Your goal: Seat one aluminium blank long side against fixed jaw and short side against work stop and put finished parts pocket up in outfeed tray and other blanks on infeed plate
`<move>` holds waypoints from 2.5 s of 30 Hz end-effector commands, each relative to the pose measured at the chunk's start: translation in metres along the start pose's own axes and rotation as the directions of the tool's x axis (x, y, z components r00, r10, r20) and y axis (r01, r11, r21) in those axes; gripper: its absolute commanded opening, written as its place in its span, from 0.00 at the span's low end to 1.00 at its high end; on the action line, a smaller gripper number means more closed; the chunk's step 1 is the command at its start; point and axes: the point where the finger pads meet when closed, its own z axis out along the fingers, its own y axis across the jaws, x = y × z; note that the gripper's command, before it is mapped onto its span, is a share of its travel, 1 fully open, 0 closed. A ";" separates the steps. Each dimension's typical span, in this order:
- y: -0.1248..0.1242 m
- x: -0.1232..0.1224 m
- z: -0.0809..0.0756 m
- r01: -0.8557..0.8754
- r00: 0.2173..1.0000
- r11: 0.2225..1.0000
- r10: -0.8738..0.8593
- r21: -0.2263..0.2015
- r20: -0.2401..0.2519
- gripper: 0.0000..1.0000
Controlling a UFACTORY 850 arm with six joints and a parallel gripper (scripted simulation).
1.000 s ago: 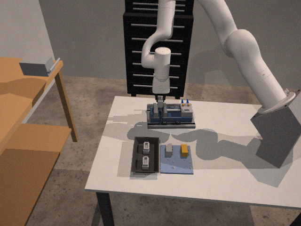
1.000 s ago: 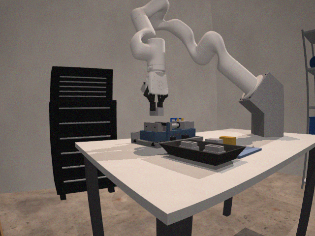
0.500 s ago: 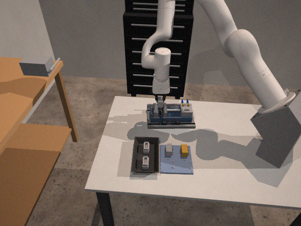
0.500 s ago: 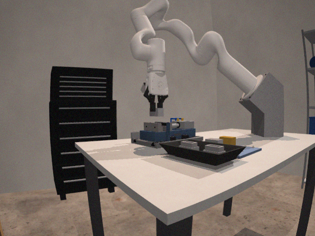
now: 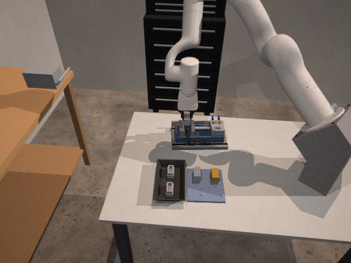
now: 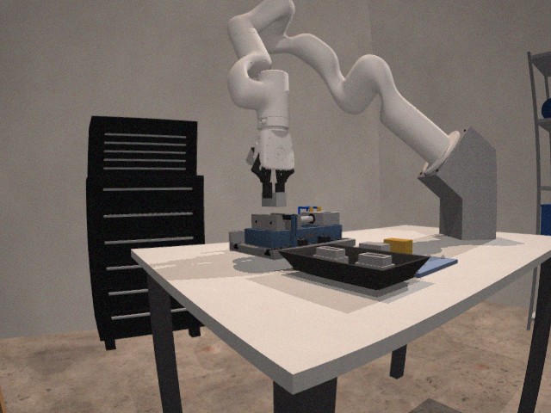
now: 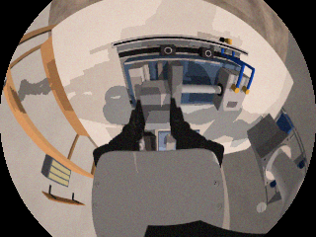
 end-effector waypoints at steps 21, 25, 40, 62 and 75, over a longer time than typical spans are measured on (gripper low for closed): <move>-0.001 0.000 0.012 0.000 1.000 1.000 0.000 0.001 0.000 0.00; -0.001 0.000 0.013 0.000 1.000 1.000 0.000 0.001 0.000 0.00; -0.001 0.000 0.014 0.000 1.000 1.000 0.000 0.001 0.000 0.00; -0.001 0.000 0.014 0.000 1.000 1.000 0.000 0.001 0.000 0.00; -0.001 0.000 0.017 0.000 1.000 1.000 0.000 0.001 0.000 0.00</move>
